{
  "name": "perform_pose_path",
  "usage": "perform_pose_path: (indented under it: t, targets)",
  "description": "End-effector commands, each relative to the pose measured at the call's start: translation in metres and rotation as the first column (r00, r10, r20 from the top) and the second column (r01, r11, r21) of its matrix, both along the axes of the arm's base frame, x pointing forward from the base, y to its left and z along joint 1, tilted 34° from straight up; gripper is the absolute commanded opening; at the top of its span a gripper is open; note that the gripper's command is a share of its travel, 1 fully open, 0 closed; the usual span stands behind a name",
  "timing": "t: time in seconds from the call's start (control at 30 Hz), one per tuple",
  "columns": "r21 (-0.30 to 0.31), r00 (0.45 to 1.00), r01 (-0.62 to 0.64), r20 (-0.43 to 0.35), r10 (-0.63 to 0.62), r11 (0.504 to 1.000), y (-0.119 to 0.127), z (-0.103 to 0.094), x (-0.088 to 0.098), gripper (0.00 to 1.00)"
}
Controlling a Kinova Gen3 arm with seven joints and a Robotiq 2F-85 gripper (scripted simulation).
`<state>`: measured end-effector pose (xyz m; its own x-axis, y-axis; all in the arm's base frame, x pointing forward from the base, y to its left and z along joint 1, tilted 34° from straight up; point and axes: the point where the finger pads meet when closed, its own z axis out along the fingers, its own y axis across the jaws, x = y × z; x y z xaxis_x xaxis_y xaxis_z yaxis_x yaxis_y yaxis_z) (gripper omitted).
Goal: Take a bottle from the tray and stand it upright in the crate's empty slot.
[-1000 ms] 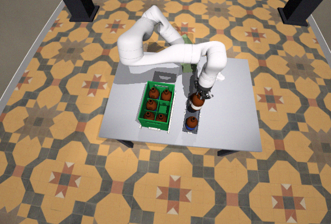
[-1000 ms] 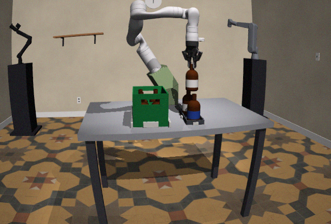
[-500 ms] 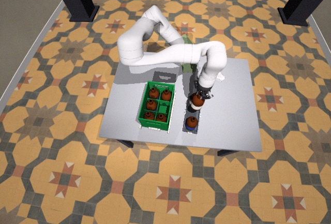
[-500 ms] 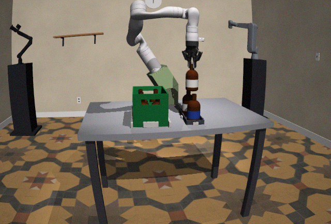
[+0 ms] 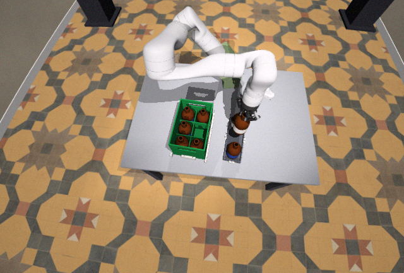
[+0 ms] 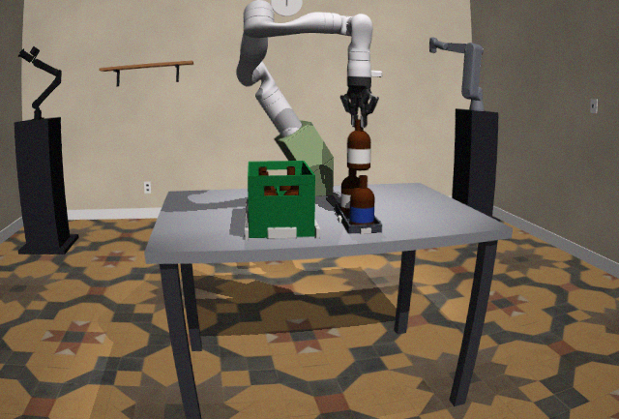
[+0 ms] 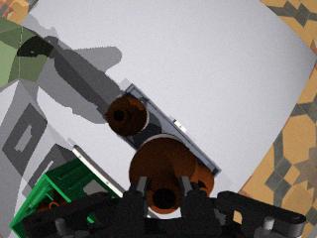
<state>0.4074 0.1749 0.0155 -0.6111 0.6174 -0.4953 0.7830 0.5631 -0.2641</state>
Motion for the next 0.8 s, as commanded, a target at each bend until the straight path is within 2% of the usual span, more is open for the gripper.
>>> perform_pose_path:
  t: [0.0, 0.77]
  targets:
    - [-0.001, 1.0, -0.004, -0.005, 0.004, 1.0, 0.002, 0.003, -0.001, 0.0]
    - [-0.001, 1.0, -0.004, -0.005, 0.004, 1.0, 0.009, 0.013, -0.002, 0.0]
